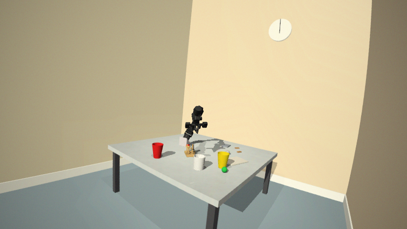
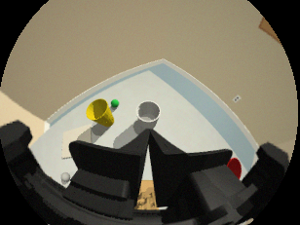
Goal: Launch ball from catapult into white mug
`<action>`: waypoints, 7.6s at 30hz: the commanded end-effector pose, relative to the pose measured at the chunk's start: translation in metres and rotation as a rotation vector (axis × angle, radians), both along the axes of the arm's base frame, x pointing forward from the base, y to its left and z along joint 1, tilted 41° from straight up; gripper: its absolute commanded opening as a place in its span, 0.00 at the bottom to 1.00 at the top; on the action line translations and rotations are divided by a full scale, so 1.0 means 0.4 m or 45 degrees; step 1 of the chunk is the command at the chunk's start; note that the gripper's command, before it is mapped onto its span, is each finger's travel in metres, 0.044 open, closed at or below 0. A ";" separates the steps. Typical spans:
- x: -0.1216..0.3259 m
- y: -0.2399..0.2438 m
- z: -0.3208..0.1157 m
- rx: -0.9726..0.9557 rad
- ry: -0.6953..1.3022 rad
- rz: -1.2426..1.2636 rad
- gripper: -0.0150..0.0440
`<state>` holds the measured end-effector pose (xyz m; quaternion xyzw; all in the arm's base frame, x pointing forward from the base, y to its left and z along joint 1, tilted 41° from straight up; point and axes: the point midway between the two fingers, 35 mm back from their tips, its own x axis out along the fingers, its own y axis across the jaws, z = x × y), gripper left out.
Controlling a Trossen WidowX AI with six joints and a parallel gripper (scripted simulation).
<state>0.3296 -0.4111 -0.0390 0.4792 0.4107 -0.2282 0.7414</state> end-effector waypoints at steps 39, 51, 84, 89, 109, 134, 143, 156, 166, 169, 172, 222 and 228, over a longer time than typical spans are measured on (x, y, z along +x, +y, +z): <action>-0.135 0.437 0.031 -0.262 0.506 1.456 0.25; -0.217 0.546 0.061 -0.246 0.583 1.958 0.25; -0.339 0.695 0.087 -0.134 0.613 2.676 0.25; -0.335 0.708 0.071 -0.135 0.612 2.676 0.25; -0.326 0.764 0.009 -0.135 0.609 2.676 0.25; -0.330 0.836 -0.065 -0.130 0.607 2.677 0.25; -0.331 0.875 -0.108 -0.128 0.605 2.678 0.25; -0.243 0.743 0.211 -0.154 0.608 2.681 0.25; -0.170 0.699 0.143 -0.197 0.589 2.357 0.65; -0.142 0.672 0.135 -0.205 0.578 2.227 0.79; -0.114 0.641 0.127 -0.209 0.566 2.094 0.92; 0.005 0.021 -0.004 -0.024 0.062 0.075 1.00; -0.007 -0.027 -0.008 0.005 0.001 -0.043 1.00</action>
